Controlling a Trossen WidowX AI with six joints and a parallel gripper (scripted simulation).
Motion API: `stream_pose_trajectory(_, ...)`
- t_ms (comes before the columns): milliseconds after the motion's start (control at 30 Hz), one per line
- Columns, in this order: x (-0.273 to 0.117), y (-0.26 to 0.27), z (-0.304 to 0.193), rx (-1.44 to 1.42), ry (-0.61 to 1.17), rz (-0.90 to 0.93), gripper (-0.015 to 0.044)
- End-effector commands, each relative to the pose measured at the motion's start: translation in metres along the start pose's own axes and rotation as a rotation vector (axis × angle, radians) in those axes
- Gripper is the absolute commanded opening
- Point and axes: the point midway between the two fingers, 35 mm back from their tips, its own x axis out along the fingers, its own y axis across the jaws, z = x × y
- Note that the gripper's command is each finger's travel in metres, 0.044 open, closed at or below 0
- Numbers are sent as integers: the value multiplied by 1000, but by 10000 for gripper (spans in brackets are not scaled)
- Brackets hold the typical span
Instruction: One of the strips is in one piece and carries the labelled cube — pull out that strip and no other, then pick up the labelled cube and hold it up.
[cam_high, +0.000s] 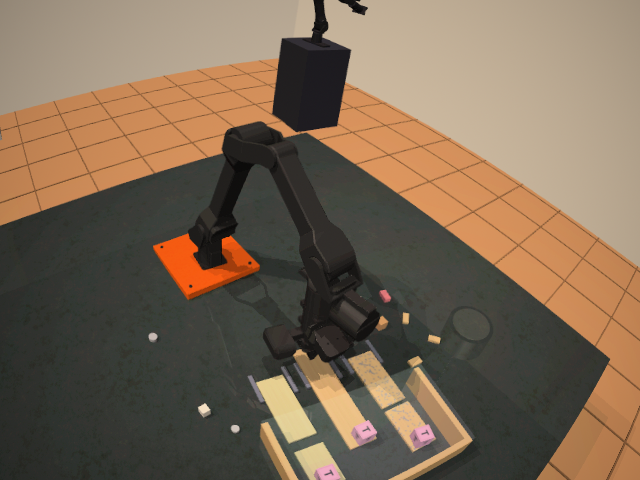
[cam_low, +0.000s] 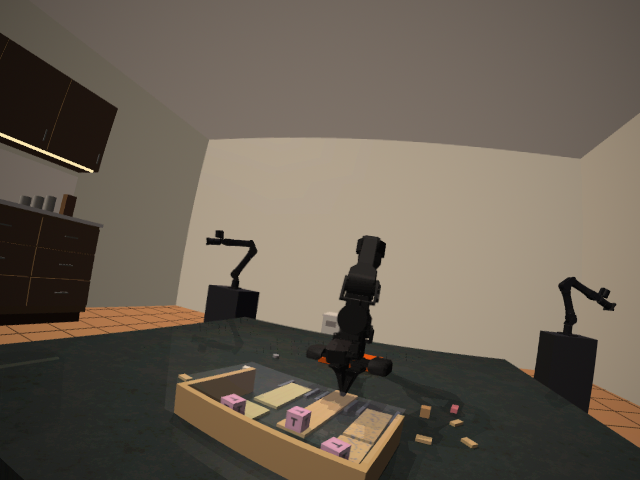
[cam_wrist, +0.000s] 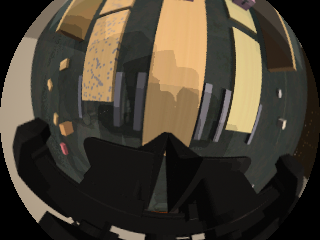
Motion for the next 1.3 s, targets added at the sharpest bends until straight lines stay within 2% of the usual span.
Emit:
stream_pose_trajectory(0,4,-1,-12,4,21,-4,0)
stream_pose_trajectory(1267,4,0,-70,4,25,-3,0)
